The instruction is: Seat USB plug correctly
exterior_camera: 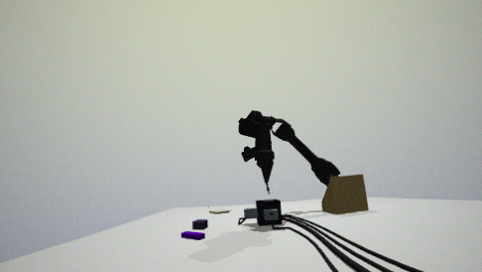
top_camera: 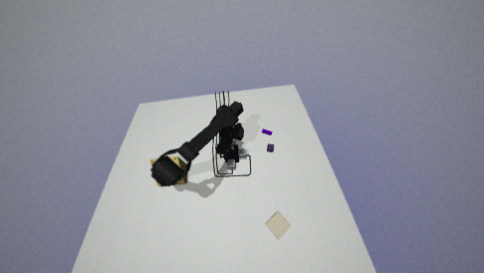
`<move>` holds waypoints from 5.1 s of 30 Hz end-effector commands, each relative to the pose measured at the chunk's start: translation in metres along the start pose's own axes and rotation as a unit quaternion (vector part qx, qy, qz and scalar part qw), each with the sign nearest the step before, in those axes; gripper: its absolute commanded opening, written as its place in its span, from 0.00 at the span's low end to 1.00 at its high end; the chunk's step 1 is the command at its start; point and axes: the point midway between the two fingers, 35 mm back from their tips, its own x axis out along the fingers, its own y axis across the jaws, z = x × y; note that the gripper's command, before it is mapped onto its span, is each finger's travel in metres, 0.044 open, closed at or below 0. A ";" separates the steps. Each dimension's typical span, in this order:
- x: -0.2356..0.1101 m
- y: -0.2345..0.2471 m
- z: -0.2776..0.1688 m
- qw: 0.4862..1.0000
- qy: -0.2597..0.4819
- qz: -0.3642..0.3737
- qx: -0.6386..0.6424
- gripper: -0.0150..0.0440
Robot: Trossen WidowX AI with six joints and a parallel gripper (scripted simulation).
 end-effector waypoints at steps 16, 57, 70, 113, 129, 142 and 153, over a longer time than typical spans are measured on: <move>0.000 0.000 0.000 0.969 0.000 0.000 -0.248 0.25; 0.000 0.000 0.000 0.706 0.000 0.000 -0.708 0.25; 0.000 0.000 0.000 0.673 0.000 0.000 -0.740 0.25; 0.005 0.002 0.000 0.670 -0.009 0.010 -0.742 0.25; 0.006 0.003 0.000 0.668 -0.013 0.014 -0.744 0.25; 0.008 0.004 0.000 0.667 -0.016 0.017 -0.745 0.25; 0.009 0.005 -0.001 0.665 -0.019 0.020 -0.746 0.25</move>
